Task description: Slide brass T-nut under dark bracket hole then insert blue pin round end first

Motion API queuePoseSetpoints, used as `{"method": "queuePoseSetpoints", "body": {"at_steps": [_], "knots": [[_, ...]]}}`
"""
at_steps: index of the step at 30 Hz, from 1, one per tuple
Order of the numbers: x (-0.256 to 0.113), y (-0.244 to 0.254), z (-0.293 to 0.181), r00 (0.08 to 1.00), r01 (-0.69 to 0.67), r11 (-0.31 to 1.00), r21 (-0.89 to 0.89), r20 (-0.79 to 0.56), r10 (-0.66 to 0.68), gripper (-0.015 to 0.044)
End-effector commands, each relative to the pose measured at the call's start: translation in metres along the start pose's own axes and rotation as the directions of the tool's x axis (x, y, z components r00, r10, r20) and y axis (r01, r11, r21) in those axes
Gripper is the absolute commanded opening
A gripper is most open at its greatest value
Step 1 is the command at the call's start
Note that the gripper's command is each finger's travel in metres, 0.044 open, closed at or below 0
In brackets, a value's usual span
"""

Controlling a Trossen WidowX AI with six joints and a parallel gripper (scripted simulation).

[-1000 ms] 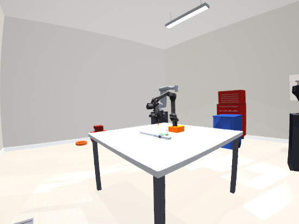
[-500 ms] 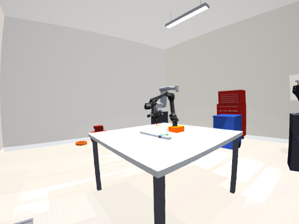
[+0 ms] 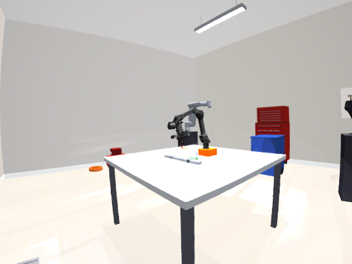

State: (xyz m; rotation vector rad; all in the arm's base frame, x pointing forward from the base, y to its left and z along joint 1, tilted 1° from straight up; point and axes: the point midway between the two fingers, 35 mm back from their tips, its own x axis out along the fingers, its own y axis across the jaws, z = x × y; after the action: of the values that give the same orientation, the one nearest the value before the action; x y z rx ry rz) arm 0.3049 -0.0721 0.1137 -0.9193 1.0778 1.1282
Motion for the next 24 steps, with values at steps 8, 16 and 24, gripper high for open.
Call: {"method": "queuePoseSetpoints", "body": {"at_steps": [8,16,24], "knots": [[0.003,-0.019,-0.003,1.0,-0.006,1.0,-0.025,-0.005,0.005,-0.015],[0.004,-0.027,-0.004,1.0,-0.004,0.999,-0.033,-0.005,0.004,-0.015],[0.005,-0.026,-0.005,1.0,0.022,0.999,-0.037,-0.002,-0.022,-0.015]]}}
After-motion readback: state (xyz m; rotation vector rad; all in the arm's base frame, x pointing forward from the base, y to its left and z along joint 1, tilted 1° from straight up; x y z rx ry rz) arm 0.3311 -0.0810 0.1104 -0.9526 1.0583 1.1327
